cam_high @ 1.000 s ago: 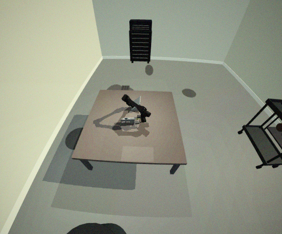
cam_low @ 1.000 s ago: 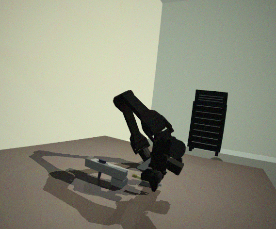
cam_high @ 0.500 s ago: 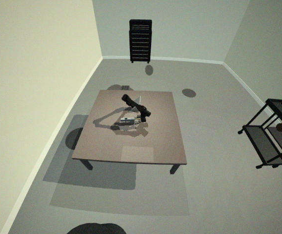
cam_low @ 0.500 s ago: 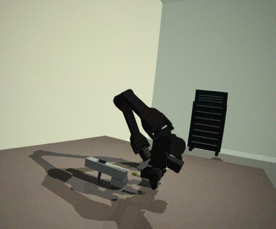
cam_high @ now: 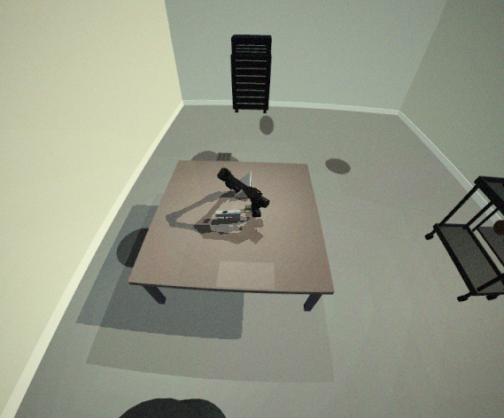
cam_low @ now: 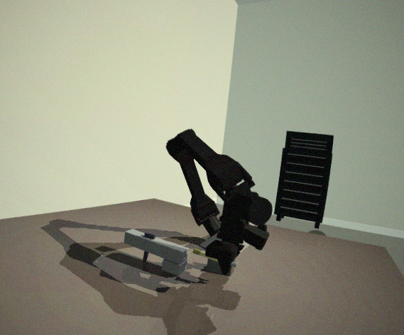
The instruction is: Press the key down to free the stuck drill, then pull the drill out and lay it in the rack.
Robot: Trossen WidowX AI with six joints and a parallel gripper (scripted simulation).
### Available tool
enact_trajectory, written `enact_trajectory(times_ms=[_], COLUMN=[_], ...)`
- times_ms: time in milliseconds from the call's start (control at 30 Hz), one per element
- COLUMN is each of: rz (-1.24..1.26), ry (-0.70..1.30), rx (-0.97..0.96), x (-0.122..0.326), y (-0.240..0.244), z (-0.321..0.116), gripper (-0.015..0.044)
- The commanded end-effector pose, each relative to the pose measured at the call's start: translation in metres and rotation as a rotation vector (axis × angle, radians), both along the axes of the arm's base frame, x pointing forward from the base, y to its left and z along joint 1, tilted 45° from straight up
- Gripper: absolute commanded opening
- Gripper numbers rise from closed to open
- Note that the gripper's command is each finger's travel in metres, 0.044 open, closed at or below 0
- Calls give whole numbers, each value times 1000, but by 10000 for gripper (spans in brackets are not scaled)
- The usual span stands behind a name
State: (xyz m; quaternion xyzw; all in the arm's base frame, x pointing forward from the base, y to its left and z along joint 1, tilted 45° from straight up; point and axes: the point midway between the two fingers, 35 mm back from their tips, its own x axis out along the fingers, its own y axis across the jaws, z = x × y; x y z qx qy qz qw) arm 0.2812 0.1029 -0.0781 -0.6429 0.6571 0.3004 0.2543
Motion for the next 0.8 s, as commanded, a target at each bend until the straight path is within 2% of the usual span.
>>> enact_trajectory(times_ms=[0, 767], rz=[-3, -3], ry=[-2, -2], rx=[2, 2], x=[0, 0], y=[2, 10], z=[2, 11], gripper=[0, 0])
